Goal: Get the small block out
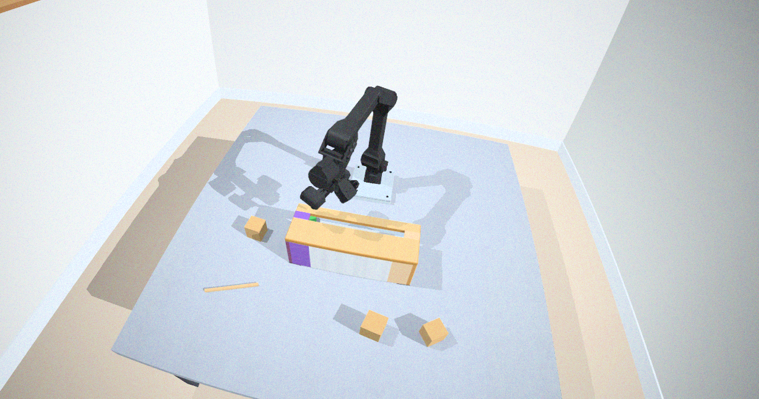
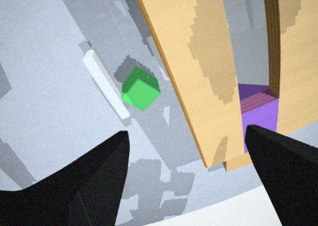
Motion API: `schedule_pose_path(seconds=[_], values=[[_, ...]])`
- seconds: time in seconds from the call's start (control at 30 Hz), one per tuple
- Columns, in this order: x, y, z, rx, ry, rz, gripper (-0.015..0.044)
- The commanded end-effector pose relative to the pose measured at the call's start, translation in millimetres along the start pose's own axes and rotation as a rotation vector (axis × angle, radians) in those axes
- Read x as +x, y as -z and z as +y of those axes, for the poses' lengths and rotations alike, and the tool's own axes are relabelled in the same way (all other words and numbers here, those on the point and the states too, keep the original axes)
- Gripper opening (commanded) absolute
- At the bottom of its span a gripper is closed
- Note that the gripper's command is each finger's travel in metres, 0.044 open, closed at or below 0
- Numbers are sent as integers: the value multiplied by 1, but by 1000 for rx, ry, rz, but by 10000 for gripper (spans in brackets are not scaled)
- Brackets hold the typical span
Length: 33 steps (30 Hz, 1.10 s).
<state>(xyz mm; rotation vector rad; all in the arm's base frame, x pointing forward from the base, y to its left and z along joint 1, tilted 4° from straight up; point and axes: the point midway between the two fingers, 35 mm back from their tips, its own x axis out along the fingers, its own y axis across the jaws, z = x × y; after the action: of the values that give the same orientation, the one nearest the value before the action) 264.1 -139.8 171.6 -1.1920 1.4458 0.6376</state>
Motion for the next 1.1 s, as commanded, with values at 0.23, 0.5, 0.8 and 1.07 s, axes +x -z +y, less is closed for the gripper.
schedule_pose_path(seconds=[0.23,0.5,0.8,1.07], values=[[-5,17,-3,1180,-5,-182,285],[-3,27,1,1769,-103,-245,285],[-1,34,4,2239,-213,-279,285],[-1,40,7,2651,-336,-293,285]])
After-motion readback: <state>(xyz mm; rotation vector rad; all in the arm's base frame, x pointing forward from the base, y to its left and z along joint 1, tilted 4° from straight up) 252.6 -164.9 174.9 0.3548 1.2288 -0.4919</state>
